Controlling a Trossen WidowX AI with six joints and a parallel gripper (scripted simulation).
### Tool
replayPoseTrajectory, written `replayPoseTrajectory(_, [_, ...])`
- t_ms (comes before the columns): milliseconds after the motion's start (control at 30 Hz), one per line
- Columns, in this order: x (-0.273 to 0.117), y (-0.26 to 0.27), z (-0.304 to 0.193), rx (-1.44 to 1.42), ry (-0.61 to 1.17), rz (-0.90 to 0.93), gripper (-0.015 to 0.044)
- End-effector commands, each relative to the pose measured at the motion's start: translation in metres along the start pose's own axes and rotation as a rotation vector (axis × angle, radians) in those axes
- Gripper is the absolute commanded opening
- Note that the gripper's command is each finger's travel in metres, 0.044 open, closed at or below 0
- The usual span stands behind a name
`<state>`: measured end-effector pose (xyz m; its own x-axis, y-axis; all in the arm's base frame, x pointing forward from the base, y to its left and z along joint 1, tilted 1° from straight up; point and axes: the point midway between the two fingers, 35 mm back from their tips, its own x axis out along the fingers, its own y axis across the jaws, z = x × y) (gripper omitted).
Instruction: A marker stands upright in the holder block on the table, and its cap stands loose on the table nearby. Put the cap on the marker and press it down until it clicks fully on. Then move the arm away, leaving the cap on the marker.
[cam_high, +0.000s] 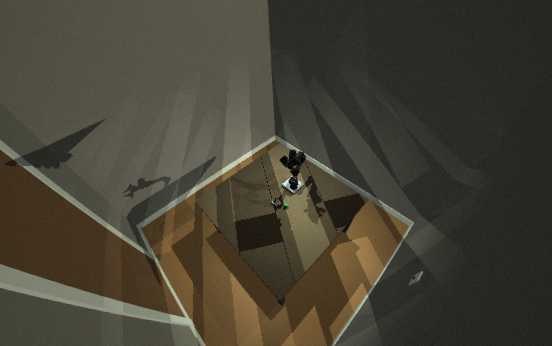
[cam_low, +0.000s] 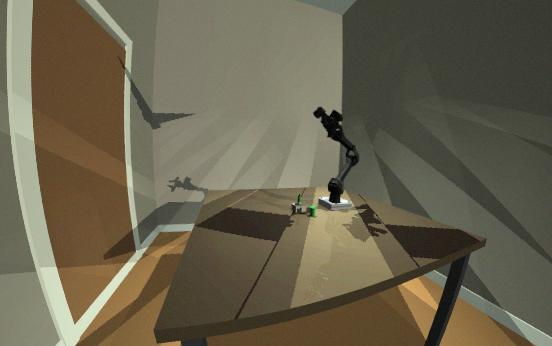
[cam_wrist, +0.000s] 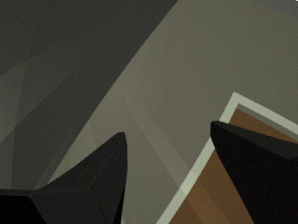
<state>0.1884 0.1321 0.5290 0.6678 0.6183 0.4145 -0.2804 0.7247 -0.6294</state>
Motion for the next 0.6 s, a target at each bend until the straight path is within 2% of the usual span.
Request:
replayPoseTrajectory(0, [0.018, 0.032, -0.057, 0.089, 0.193, 0.105, 0.0243])
replayPoseTrajectory(267, [0.015, 0.107, -0.163, 0.22, 0.605, 0.336, 0.0243])
replayPoseTrajectory(567, [-0.051, 0.192, -0.257, 0.306, 1.128, 0.634, 0.0243])
